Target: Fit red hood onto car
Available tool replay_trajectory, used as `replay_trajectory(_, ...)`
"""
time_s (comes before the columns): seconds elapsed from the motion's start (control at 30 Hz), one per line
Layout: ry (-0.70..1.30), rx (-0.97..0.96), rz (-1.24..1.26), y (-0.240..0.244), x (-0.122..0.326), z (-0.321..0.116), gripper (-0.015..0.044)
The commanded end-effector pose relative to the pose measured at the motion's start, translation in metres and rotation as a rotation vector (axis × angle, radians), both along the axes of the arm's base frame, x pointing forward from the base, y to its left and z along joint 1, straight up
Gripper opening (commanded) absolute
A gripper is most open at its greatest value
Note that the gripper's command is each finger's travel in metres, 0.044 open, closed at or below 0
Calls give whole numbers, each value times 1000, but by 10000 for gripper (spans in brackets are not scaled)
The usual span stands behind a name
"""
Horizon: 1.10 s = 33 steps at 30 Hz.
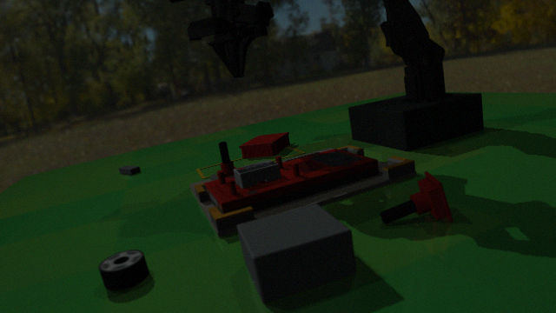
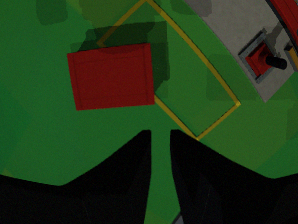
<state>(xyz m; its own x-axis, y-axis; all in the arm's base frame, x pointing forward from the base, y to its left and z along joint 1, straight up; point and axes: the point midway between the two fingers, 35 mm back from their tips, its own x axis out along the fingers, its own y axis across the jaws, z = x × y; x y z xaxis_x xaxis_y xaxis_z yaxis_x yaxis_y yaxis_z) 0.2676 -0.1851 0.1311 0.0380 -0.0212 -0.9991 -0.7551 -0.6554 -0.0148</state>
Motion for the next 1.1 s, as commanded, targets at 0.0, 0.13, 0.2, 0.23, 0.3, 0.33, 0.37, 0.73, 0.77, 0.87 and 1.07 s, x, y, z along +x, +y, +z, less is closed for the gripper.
replay_trajectory(0.0,3,10,-219,-6,-6,-12,131)
replay_trajectory(0.13,-1,21,-553,-13,-13,-28,236)
replay_trajectory(0.2,-3,26,-719,-17,-17,-36,289)
replay_trajectory(0.23,-4,29,-803,-19,-19,-40,315)
replay_trajectory(0.3,-6,33,-969,-22,-23,-47,368)
replay_trajectory(0.33,-7,36,-1053,-23,-25,-51,394)
replay_trajectory(0.37,-8,38,-1136,-25,-28,-55,420)
replay_trajectory(0.73,-13,47,-1506,-30,-38,-72,440)
replay_trajectory(0.77,-13,47,-1506,-30,-38,-72,440)
replay_trajectory(0.87,-13,47,-1506,-31,-39,-72,440)
replay_trajectory(1.07,-13,47,-1506,-32,-39,-72,440)
